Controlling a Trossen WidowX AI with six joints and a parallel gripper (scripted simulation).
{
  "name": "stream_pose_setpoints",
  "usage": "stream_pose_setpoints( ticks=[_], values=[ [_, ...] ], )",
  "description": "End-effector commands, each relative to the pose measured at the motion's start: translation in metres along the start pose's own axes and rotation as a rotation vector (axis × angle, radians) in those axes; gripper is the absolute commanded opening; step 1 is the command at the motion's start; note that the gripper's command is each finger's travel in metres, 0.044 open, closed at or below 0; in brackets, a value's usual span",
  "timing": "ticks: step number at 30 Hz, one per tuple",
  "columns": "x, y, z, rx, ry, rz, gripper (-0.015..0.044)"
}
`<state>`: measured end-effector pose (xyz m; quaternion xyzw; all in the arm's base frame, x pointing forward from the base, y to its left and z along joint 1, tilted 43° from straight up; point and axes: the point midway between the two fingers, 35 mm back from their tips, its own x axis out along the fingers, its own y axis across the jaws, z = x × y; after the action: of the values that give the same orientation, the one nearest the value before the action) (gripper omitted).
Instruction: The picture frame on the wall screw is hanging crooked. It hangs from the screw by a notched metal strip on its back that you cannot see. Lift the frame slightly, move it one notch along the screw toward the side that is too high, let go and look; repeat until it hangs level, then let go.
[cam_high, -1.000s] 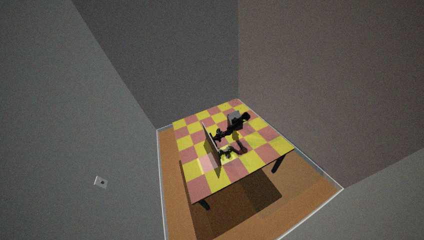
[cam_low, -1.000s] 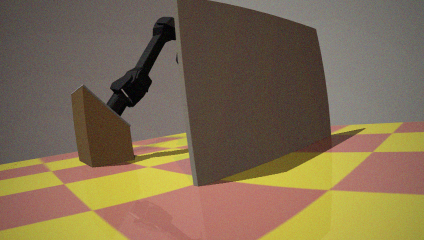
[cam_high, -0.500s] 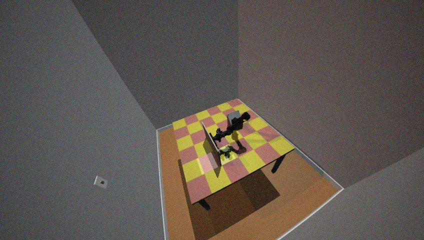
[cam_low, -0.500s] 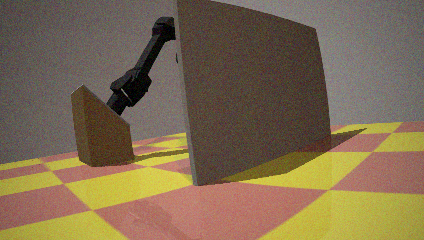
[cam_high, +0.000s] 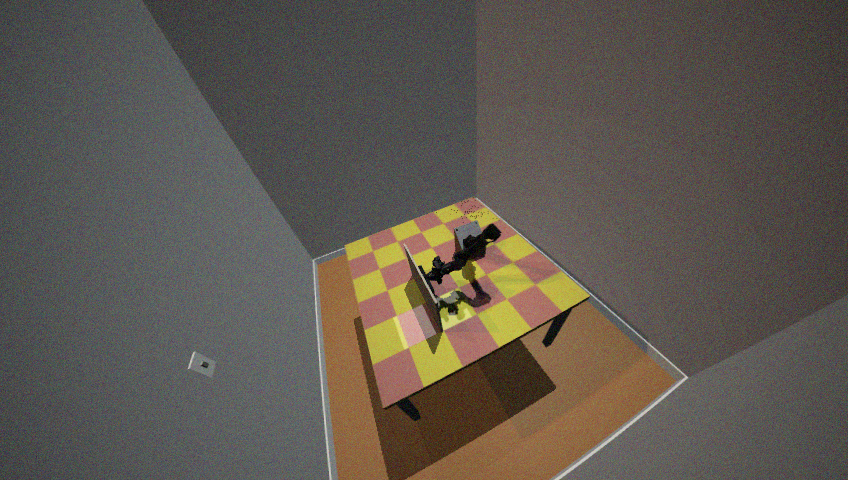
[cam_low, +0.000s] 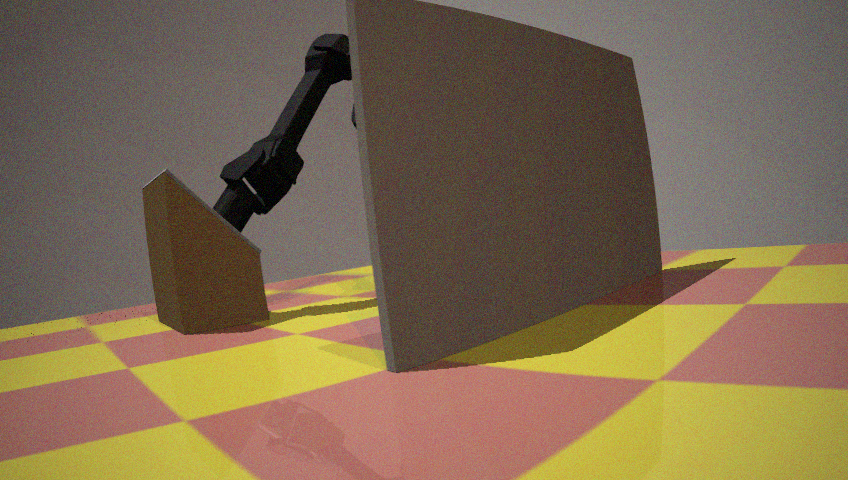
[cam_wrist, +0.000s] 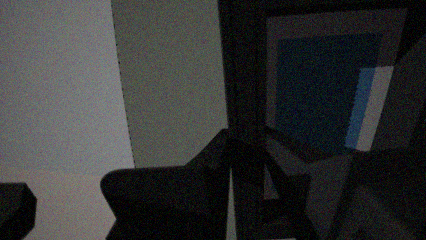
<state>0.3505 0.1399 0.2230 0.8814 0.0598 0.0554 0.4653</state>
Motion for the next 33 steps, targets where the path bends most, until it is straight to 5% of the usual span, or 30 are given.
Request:
stream_pose_setpoints(
  ticks=[1,33],
  values=[
    [0.0005,0.0038,0.0018,0.009,-0.004,0.013,0.0000],
    [0.0005,0.0030,0.0078,0.008,-0.004,0.013,0.0000]
  ],
)
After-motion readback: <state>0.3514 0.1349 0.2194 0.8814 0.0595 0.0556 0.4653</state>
